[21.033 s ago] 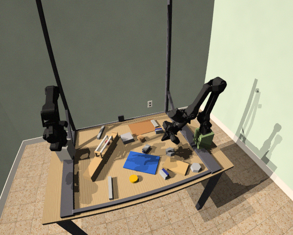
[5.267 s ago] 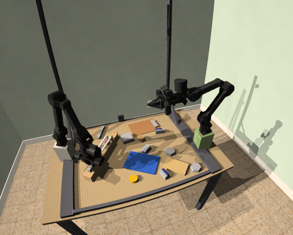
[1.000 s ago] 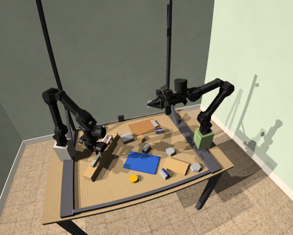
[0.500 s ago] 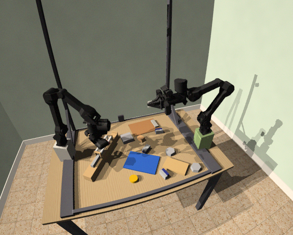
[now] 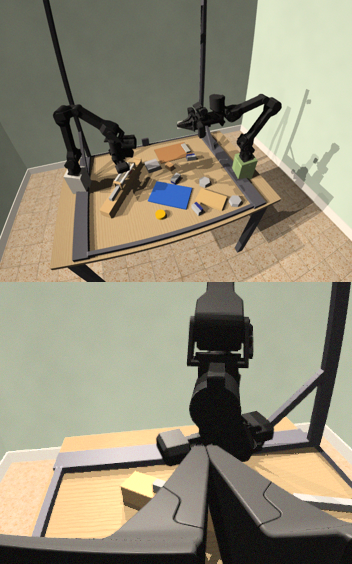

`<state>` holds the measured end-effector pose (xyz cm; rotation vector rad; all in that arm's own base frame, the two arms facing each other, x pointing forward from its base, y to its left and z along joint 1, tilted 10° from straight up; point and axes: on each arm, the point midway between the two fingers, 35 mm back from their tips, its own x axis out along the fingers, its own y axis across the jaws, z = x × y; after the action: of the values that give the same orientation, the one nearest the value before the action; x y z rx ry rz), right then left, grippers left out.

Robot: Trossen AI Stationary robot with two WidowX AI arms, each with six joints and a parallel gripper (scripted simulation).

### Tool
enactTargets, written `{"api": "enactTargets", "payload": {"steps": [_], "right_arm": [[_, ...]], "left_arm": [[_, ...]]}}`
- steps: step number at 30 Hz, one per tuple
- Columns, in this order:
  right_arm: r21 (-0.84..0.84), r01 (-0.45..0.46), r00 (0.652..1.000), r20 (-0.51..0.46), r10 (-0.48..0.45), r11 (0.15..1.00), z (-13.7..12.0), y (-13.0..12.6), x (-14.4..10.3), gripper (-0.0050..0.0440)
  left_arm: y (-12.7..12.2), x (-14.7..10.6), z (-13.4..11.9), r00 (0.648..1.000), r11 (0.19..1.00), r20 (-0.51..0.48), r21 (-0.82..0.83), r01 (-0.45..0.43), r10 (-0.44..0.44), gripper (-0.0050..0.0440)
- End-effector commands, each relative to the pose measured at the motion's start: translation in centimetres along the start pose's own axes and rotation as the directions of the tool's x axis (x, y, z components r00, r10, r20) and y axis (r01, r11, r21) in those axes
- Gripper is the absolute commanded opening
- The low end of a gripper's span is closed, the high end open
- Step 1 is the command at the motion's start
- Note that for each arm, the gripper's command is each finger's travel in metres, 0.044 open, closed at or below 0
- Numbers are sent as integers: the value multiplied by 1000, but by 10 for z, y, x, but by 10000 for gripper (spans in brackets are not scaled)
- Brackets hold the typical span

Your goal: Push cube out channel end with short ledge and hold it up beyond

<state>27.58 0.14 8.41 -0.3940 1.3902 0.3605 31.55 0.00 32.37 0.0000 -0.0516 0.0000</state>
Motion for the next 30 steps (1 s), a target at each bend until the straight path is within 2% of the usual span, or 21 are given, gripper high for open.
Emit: {"api": "enactTargets", "payload": {"steps": [1, 8, 19, 21, 30], "right_arm": [[122, 14, 1000, 6, -14, 992, 15, 8, -10, 150], [234, 10, 1000, 7, -12, 972, 24, 21, -15, 150], [472, 10, 1000, 4, -13, 882, 40, 48, -27, 150], [472, 10, 1000, 4, -13, 882, 40, 48, -27, 150], [643, 6, 1000, 5, -12, 766, 52, 73, -37, 150]], "left_arm": [[0, -1, 8, 1000, 1000, 21, 3, 2, -2, 0], [0, -1, 8, 1000, 1000, 21, 3, 2, -2, 0], [0, -1, 8, 1000, 1000, 21, 3, 2, -2, 0], [0, -1, 8, 1000, 1000, 21, 3, 2, -2, 0], [0, -1, 8, 1000, 1000, 21, 3, 2, -2, 0]]}}
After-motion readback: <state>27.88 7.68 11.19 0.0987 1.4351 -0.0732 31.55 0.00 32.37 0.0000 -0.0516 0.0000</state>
